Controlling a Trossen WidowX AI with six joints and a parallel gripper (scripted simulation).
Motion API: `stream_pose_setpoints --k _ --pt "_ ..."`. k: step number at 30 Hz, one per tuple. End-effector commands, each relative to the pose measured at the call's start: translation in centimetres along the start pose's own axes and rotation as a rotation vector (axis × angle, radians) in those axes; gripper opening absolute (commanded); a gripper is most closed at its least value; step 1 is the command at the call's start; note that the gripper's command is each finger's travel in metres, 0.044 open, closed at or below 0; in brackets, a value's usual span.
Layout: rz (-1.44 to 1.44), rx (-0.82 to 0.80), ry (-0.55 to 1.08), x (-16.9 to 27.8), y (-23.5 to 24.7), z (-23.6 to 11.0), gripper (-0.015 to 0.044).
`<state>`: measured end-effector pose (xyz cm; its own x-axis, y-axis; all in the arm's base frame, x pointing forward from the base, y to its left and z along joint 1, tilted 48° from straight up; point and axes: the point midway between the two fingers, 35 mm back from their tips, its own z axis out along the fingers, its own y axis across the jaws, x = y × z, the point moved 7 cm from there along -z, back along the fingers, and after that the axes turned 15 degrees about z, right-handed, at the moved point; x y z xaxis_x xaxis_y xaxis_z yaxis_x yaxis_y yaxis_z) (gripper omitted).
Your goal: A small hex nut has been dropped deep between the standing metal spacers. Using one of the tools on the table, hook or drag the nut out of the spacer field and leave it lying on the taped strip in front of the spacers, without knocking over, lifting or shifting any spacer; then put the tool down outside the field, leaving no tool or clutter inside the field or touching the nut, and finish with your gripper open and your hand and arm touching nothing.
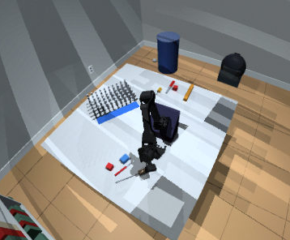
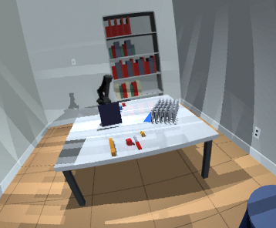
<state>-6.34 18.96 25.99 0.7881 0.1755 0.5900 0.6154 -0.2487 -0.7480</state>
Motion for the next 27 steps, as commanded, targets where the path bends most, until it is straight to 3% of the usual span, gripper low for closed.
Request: stream_pose_setpoints --k 1,4,27 --pt "0.001 -0.001 0.006 0.0 -0.1 0.0 0.0335" --pt "0.001 -0.001 0.006 0.0 -0.1 0.0 0.028" --pt "0.001 -0.001 0.006 -0.9 0.2 2.4 0.028"
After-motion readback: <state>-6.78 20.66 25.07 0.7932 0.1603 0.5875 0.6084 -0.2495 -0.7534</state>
